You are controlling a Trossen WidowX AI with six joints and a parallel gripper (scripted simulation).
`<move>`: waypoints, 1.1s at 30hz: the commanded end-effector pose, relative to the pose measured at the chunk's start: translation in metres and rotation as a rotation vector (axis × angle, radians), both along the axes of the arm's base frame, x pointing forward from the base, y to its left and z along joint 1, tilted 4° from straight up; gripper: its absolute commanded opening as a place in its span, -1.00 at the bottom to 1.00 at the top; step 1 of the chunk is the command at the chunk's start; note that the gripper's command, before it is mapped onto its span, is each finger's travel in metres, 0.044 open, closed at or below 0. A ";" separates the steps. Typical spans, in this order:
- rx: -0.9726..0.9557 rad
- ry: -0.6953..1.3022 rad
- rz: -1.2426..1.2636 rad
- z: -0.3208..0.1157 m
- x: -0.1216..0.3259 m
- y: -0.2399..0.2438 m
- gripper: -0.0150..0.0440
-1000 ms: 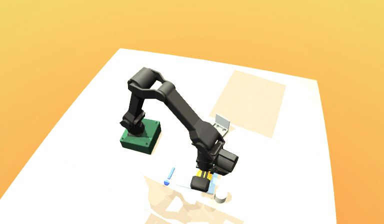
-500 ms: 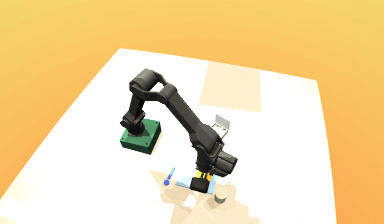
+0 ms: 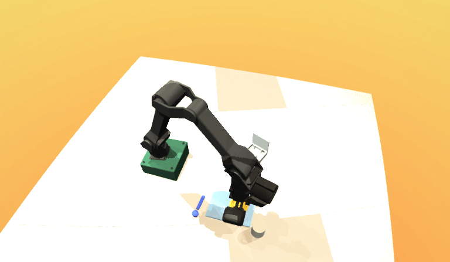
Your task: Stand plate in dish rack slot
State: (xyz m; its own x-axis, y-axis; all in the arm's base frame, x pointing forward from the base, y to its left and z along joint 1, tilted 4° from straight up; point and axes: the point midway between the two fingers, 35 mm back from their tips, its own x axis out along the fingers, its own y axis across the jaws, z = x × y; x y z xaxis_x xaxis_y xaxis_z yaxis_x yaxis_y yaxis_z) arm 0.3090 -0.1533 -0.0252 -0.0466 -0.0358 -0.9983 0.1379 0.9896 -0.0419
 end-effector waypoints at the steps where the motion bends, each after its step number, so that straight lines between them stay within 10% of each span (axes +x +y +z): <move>1: 0.000 -0.004 0.000 0.011 0.004 -0.001 0.00; 7: 0.000 -0.004 0.000 0.041 0.011 -0.003 -0.49; 33: 0.000 -0.005 0.000 0.155 0.023 -0.002 -0.49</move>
State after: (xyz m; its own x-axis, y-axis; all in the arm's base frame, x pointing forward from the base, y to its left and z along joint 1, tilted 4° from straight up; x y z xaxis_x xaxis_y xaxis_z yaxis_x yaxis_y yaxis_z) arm 0.3306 -0.1557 0.1164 -0.0463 -0.0365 -0.9983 0.1316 0.9904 -0.0423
